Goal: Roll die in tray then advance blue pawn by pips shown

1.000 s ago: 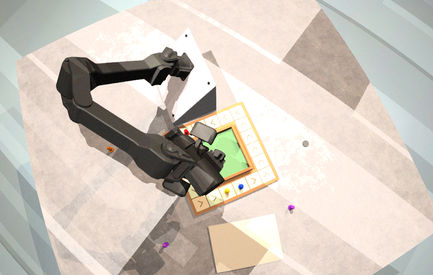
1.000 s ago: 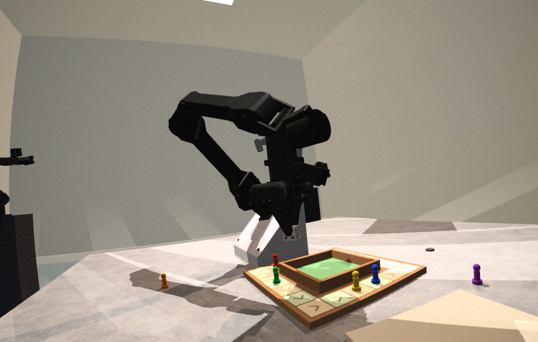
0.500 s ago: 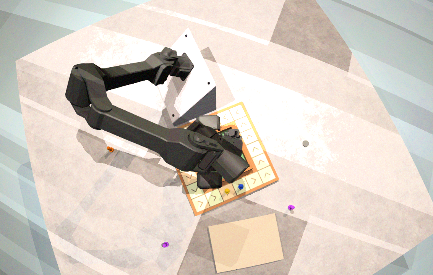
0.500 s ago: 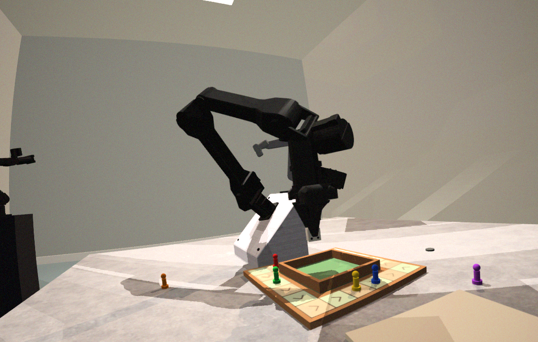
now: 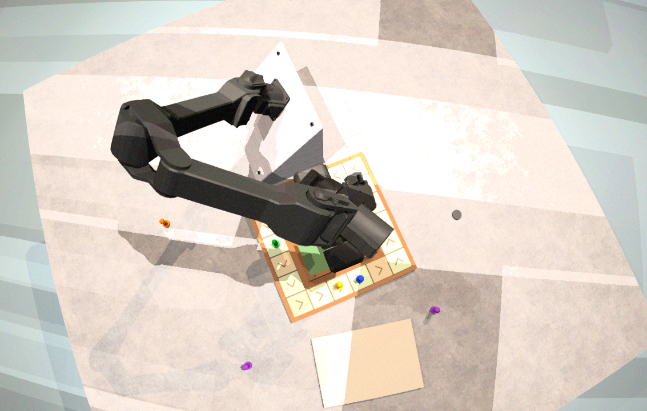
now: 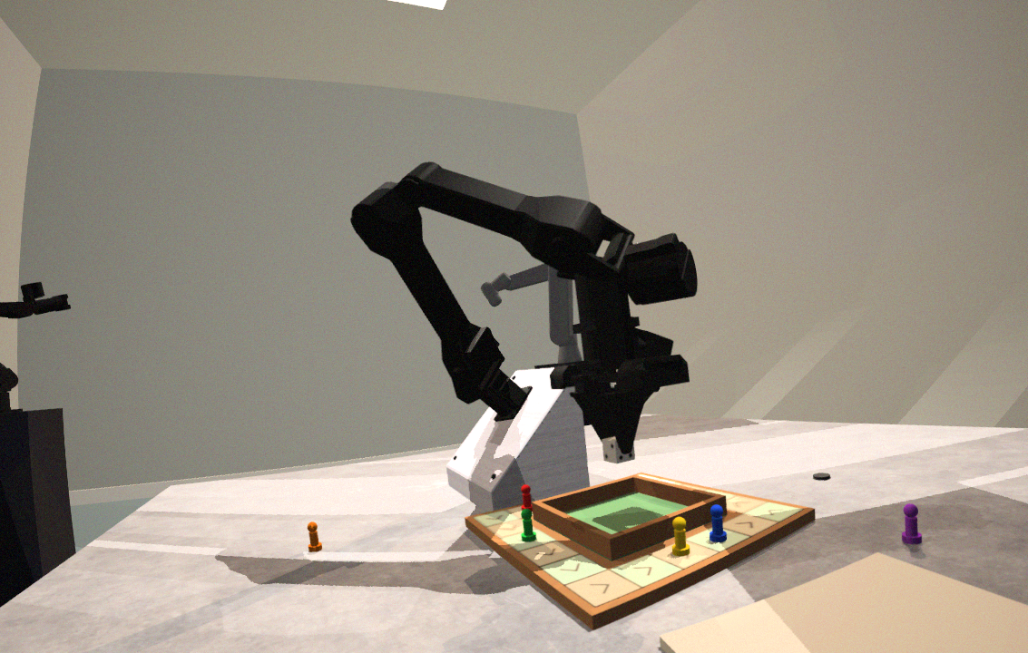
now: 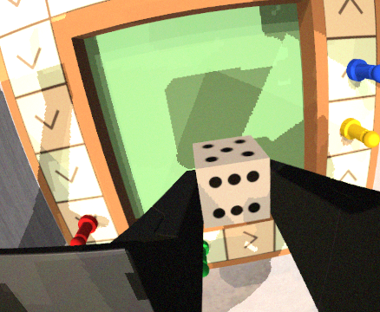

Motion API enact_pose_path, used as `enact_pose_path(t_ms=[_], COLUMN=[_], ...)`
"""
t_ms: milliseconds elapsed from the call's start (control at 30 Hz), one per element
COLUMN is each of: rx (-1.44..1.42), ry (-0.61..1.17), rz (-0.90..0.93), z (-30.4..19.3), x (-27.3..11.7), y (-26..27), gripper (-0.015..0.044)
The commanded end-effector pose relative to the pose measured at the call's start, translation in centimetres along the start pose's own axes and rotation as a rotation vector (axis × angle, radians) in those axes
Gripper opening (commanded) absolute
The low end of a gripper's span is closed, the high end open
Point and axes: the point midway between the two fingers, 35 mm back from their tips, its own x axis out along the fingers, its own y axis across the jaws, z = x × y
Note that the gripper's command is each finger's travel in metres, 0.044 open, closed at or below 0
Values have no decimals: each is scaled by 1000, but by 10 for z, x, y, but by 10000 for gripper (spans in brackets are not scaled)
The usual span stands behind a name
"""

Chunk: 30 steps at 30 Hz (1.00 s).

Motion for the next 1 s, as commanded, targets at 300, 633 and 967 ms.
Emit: enact_pose_path(t_ms=[300, 633, 967], rx=[-31, -31, -23], ry=[-268, -593, -850], rz=[101, 106, 12], z=[5, 7, 6], x=[11, 14, 14], y=[9, 12, 12], gripper=[0, 0, 0])
